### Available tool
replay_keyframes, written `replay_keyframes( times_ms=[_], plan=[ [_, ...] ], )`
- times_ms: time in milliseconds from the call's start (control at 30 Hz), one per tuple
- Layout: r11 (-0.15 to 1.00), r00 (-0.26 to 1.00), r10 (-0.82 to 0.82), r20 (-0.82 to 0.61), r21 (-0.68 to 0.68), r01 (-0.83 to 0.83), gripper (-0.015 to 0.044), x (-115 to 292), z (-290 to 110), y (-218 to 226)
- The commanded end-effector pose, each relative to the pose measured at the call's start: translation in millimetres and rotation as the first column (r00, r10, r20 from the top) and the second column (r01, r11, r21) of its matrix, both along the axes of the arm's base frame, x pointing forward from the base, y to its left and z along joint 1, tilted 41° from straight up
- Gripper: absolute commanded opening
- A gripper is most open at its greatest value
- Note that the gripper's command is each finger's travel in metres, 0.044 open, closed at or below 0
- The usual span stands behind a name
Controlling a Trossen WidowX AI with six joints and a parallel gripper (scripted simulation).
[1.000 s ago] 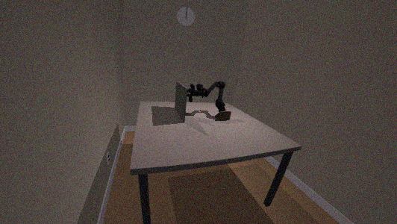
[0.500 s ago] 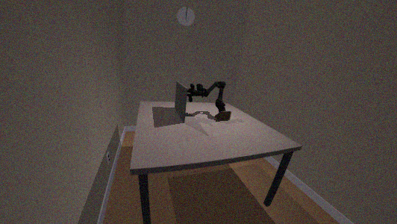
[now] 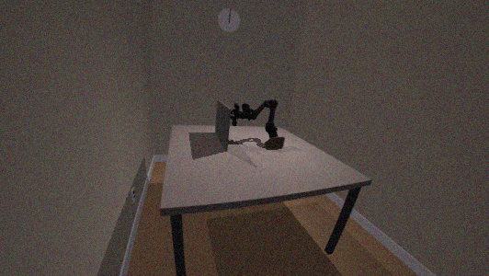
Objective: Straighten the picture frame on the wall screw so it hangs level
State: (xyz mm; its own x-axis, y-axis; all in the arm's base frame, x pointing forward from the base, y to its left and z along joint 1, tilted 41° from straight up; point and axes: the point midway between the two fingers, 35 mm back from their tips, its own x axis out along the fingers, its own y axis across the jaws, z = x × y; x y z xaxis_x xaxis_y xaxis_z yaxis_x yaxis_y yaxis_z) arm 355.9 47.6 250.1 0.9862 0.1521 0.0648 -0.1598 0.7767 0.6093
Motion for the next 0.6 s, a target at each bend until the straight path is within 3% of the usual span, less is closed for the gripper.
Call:
replay_keyframes(
  times_ms=[0,567],
  plan=[
    [1.0,1.0,0.013,0.006,0.0,-0.013,0.0,-0.3,0.6,1.7],
    [1.0,1.0,0.002,-0.002,0.005,-0.002,0.0,0.1,-0.7,-0.4]
  ],
)
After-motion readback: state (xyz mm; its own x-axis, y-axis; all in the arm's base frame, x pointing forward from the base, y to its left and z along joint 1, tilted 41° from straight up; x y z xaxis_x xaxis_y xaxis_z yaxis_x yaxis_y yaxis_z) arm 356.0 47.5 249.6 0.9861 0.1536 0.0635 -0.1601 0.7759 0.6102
